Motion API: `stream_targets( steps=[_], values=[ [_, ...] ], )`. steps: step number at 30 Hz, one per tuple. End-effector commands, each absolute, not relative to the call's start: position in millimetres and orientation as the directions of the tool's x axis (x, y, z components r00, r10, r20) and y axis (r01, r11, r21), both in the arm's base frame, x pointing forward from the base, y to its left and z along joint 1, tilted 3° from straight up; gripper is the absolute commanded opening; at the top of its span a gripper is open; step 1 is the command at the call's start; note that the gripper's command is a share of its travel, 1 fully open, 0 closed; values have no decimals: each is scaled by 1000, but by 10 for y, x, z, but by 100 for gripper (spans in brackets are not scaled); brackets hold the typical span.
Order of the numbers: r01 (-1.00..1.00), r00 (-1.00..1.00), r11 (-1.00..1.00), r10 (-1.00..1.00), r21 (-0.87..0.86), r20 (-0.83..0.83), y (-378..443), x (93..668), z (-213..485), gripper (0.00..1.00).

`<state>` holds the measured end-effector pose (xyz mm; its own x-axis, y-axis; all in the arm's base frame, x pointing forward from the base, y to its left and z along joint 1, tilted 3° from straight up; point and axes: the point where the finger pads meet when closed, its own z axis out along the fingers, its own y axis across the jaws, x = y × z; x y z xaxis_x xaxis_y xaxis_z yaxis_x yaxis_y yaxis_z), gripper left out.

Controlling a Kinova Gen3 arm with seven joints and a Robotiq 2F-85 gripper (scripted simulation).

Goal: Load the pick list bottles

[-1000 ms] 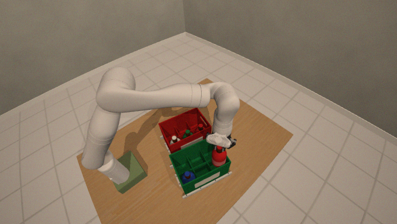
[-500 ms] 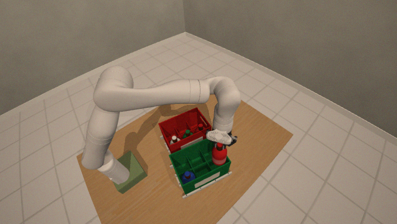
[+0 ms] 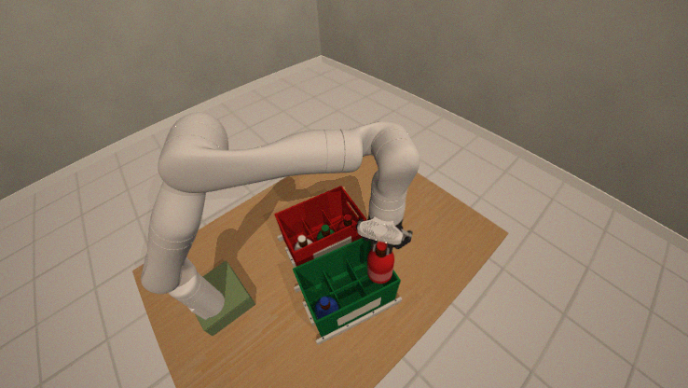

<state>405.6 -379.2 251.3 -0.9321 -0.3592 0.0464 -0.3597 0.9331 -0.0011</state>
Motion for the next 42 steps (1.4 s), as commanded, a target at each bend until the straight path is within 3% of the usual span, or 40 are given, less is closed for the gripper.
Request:
stream_targets(
  steps=[1, 42],
  values=[
    [-360, -932, 933, -359, -3, 45, -3793, 4060, 2549, 10],
    [-360, -932, 933, -359, -3, 45, -3214, 4034, 2538, 10]
  ],
)
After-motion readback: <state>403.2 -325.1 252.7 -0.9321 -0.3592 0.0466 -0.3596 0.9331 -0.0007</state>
